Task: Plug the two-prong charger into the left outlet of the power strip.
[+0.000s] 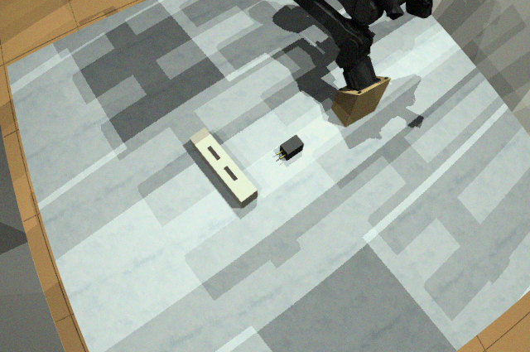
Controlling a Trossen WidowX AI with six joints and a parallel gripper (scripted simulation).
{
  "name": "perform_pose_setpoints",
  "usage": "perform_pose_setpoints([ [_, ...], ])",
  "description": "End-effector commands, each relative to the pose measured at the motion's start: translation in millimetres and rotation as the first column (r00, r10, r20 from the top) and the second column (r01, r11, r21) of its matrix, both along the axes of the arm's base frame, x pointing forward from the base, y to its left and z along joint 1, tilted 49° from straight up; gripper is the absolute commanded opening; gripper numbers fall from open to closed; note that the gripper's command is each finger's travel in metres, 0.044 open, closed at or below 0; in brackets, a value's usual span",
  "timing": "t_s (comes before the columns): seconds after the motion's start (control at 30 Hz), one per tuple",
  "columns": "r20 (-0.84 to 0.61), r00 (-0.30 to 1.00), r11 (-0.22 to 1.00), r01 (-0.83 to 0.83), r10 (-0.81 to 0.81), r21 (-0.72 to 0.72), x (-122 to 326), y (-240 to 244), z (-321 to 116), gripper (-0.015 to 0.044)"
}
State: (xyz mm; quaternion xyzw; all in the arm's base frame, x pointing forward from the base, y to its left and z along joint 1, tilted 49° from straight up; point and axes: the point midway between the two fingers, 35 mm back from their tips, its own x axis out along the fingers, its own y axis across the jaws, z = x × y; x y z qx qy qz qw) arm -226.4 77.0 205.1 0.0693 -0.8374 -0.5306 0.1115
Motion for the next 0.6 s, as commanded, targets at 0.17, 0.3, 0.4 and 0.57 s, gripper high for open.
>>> perform_pose_setpoints([
  [0.17, 0.024, 0.992, 0.992, 0.123, -0.122, -0.019, -1.3, 29.3, -5.0, 0.044],
  [0.3, 0.053, 0.972, 0.972, 0.231, -0.229, -0.031, 0.3, 55.4, -11.0, 0.044],
  [0.4, 0.078, 0.949, 0.95, 0.31, -0.307, -0.036, 3.4, 74.7, -16.4, 0.044],
  [0.57, 0.128, 0.895, 0.899, 0.436, -0.428, -0.038, 11.8, 106.0, -27.1, 0.044],
])
